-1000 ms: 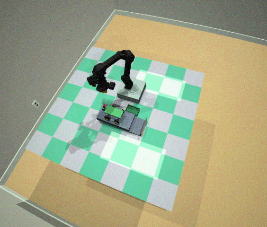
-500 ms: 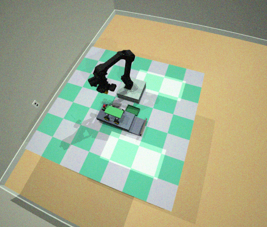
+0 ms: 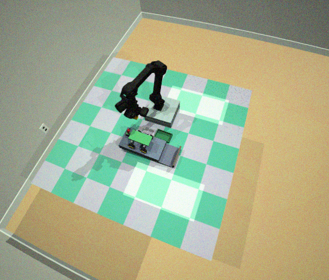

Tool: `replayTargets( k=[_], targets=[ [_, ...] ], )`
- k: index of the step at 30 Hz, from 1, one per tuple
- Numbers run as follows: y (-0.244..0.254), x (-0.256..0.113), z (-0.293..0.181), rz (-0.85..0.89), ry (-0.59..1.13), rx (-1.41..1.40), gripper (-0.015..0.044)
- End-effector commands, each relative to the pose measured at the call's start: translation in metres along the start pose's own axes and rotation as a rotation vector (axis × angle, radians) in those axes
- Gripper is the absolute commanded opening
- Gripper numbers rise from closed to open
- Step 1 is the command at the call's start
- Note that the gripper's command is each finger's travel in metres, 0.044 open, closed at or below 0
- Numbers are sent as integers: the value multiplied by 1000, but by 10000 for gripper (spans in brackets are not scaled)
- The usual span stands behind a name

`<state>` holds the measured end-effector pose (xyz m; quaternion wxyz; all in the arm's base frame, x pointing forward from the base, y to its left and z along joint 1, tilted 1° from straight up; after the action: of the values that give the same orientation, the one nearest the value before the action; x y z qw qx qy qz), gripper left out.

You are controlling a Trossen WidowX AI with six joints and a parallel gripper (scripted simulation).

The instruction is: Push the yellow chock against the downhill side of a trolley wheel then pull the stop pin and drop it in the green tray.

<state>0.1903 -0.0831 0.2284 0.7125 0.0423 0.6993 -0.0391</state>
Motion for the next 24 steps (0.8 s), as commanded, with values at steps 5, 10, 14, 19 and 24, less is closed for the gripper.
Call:
replayTargets(
  k=[5, 10, 14, 19, 24],
  targets=[
    [27, 2, 3, 4, 4, 3, 0],
    [42, 3, 5, 5, 4, 3, 0],
    [54, 3, 6, 6, 4, 3, 0],
    [69, 4, 8, 8, 4, 3, 0],
    [85, 5, 9, 9, 4, 4, 0]
  ],
)
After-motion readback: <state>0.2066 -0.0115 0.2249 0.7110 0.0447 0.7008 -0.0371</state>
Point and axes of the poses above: the point midway between the two fingers, 35 mm back from their tips, its own x axis out along the fingers, its own y axis across the jaws, z = x × y, the point moved 9 cm from there along -x, back along the fingers, and after that the axes turned 7 degrees about x, right-handed, at the moved point
